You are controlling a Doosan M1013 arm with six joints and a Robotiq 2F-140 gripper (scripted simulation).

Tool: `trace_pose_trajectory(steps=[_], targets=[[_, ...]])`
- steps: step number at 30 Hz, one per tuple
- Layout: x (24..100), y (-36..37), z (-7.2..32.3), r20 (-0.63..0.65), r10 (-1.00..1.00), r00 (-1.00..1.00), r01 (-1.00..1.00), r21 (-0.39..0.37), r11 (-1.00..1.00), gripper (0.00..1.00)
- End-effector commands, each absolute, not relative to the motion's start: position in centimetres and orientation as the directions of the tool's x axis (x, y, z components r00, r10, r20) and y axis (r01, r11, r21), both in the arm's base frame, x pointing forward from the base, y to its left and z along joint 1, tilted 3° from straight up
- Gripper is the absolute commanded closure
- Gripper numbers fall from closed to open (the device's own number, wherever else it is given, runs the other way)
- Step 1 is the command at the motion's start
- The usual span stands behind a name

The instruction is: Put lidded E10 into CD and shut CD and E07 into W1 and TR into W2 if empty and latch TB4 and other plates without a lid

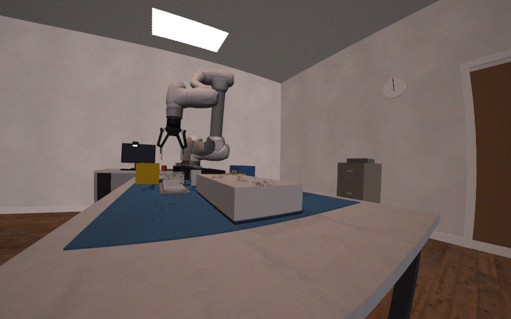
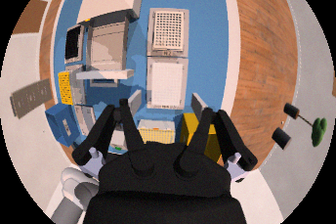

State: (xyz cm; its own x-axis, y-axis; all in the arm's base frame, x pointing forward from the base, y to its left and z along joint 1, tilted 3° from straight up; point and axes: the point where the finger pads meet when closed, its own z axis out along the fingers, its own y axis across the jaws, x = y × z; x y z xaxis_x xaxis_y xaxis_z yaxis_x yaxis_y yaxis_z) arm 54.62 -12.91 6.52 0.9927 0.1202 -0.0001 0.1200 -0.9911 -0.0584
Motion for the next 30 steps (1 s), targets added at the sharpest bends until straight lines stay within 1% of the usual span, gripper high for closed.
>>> trace_pose_trajectory(steps=[1,30], targets=[[54.6,-12.9,6.1,0.0,0.12,0.993,0.12,-0.059,-0.991,0.34],[54.6,-12.7,2.8,0.0,0.12,0.993,0.12,-0.059,-0.991,0.34]])
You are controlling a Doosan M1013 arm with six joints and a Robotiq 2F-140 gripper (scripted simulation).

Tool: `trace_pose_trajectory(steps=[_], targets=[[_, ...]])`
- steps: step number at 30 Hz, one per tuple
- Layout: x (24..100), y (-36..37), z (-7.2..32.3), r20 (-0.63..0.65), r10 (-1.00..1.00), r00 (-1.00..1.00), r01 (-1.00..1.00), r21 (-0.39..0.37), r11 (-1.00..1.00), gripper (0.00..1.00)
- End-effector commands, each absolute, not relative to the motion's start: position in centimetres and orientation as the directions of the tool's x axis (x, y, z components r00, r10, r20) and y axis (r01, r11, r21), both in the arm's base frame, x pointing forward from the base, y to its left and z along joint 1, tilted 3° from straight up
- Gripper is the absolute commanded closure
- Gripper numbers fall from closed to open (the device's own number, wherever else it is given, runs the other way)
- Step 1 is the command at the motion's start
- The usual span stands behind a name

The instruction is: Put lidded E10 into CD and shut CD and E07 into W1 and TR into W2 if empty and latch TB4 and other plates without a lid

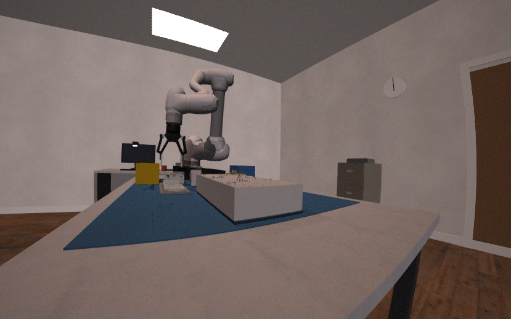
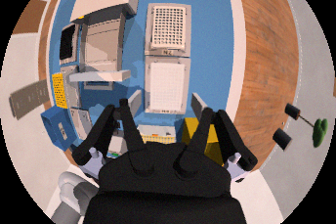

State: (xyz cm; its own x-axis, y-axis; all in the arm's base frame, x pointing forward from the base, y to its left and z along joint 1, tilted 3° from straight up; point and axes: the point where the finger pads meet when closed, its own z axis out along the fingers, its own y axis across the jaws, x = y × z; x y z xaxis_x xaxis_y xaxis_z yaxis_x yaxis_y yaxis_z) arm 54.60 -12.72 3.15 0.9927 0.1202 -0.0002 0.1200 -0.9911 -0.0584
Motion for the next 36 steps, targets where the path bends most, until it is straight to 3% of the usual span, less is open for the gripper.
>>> trace_pose_trajectory(steps=[1,36], targets=[[54.6,-12.7,2.7,0.0,0.12,0.993,0.12,-0.059,-0.991,0.34],[54.6,-12.5,-1.4,0.0,0.12,0.993,0.12,-0.059,-0.991,0.34]])
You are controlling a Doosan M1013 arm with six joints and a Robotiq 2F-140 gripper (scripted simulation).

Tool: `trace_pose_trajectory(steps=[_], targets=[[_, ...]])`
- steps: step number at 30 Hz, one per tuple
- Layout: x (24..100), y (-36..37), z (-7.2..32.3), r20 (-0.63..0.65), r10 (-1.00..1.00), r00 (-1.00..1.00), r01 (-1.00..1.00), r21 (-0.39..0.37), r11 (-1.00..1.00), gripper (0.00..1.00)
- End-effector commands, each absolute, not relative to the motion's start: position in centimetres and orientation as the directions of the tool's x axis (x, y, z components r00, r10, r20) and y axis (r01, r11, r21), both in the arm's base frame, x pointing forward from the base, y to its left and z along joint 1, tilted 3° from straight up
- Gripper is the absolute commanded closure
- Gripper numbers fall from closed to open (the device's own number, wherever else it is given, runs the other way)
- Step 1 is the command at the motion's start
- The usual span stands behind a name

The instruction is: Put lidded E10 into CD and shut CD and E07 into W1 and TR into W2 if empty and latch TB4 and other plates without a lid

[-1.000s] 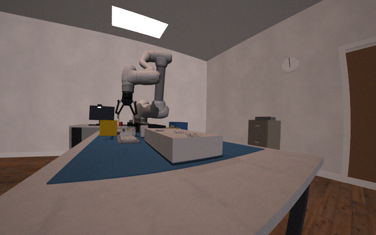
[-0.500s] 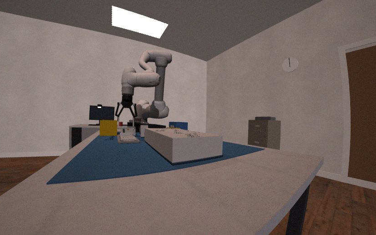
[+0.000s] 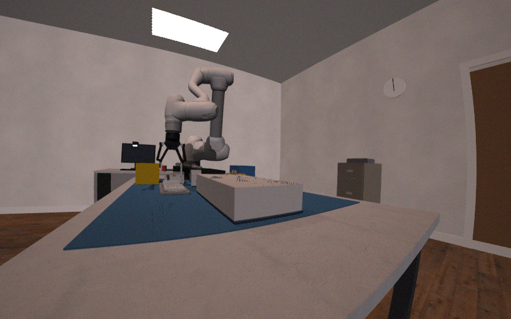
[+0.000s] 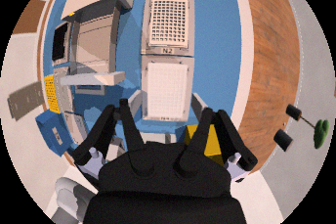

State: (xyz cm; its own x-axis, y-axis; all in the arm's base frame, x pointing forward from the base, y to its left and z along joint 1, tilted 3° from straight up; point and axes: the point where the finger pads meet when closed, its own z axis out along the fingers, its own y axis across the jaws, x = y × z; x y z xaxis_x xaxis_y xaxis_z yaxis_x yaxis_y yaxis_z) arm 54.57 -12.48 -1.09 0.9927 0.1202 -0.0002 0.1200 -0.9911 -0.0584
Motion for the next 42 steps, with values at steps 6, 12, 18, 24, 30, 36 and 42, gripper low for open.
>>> trace_pose_trajectory(steps=[6,12,18,24,30,36,42], targets=[[54.6,-12.4,-2.2,0.0,0.12,0.993,0.12,-0.059,-0.991,0.34],[54.6,-12.4,-2.8,0.0,0.12,0.993,0.12,-0.059,-0.991,0.34],[54.6,-12.3,-3.6,0.0,0.12,0.993,0.12,-0.059,-0.991,0.34],[54.6,-12.3,-4.1,0.0,0.12,0.993,0.12,-0.059,-0.991,0.34],[54.5,-12.3,-4.2,0.0,0.12,0.993,0.12,-0.059,-0.991,0.34],[54.5,-12.2,-5.0,0.0,0.12,0.993,0.12,-0.059,-0.991,0.34],[54.5,-12.2,-5.8,0.0,0.12,0.993,0.12,-0.059,-0.991,0.34]])
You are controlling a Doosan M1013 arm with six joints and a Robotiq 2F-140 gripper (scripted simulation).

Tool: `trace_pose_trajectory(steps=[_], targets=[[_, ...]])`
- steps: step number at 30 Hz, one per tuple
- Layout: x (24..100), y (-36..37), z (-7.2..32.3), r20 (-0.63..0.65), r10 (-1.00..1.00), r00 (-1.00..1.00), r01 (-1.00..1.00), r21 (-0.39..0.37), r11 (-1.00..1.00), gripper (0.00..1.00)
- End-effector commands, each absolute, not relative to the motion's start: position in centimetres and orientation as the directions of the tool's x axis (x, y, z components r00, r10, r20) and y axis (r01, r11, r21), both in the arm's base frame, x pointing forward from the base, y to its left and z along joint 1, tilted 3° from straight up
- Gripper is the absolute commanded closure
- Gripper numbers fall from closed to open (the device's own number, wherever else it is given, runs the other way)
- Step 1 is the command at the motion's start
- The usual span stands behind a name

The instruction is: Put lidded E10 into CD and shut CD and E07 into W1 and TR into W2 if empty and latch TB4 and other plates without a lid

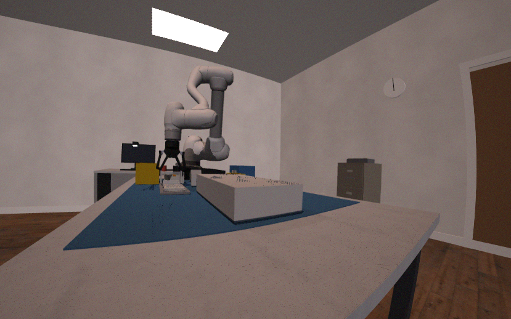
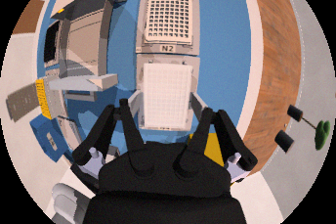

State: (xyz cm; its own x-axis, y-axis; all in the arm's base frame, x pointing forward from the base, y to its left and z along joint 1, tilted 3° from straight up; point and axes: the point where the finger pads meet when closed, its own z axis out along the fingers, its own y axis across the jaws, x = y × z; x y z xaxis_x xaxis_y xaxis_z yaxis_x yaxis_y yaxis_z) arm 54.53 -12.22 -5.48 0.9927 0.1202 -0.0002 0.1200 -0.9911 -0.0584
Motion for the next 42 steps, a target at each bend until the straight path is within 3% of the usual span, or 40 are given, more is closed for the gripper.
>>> trace_pose_trajectory(steps=[1,11,39,40,42], targets=[[54.54,-12.2,-5.84,0.0,0.12,0.993,0.12,-0.059,-0.991,0.34],[54.54,-12.18,-6.11,0.0,0.12,0.993,0.12,-0.059,-0.991,0.34],[54.54,-12.18,-6.11,0.0,0.12,0.993,0.12,-0.059,-0.991,0.45],[54.54,-12.18,-6.11,0.0,0.12,0.993,0.12,-0.059,-0.991,1.0],[54.54,-12.18,-6.11,0.0,0.12,0.993,0.12,-0.059,-0.991,1.0]])
